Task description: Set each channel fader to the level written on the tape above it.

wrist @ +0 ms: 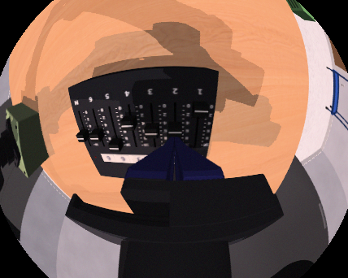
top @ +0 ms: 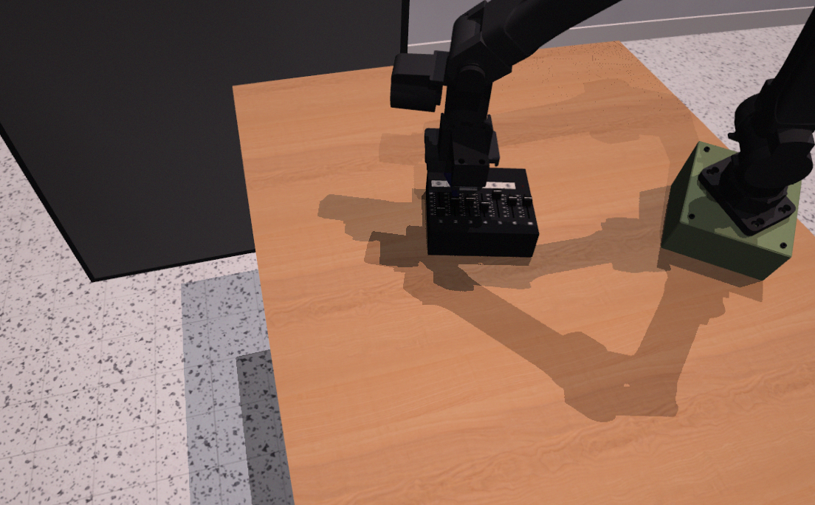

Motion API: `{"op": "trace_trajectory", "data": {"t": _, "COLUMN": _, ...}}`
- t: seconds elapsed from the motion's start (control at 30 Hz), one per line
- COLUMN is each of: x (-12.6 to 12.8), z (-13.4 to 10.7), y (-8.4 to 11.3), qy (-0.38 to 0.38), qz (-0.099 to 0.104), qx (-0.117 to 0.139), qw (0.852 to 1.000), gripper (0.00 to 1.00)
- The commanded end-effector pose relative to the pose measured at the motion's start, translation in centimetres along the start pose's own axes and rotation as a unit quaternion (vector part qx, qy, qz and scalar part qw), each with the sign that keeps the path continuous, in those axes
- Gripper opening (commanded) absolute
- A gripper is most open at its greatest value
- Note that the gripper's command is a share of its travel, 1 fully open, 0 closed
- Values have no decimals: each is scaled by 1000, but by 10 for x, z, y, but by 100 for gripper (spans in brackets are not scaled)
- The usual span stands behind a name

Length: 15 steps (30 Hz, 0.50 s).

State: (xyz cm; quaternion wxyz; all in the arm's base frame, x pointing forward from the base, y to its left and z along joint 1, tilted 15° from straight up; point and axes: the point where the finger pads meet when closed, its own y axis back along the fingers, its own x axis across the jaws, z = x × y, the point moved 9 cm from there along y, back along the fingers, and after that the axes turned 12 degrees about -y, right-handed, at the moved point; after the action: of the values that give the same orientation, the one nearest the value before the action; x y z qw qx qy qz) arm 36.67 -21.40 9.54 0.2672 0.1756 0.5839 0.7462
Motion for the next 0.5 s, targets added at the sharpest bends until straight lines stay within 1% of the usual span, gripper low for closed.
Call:
{"op": "trace_trajectory", "data": {"t": 0.0, "x": -1, "z": 11, "y": 12, "qy": 7, "qz": -16, "qx": -3, "qw": 1000, "gripper": 0}}
{"op": "trace_trajectory", "data": {"t": 0.47, "x": 0, "z": 17, "y": 11, "qy": 7, "qz": -17, "qx": -3, "qw": 1000, "gripper": 0}}
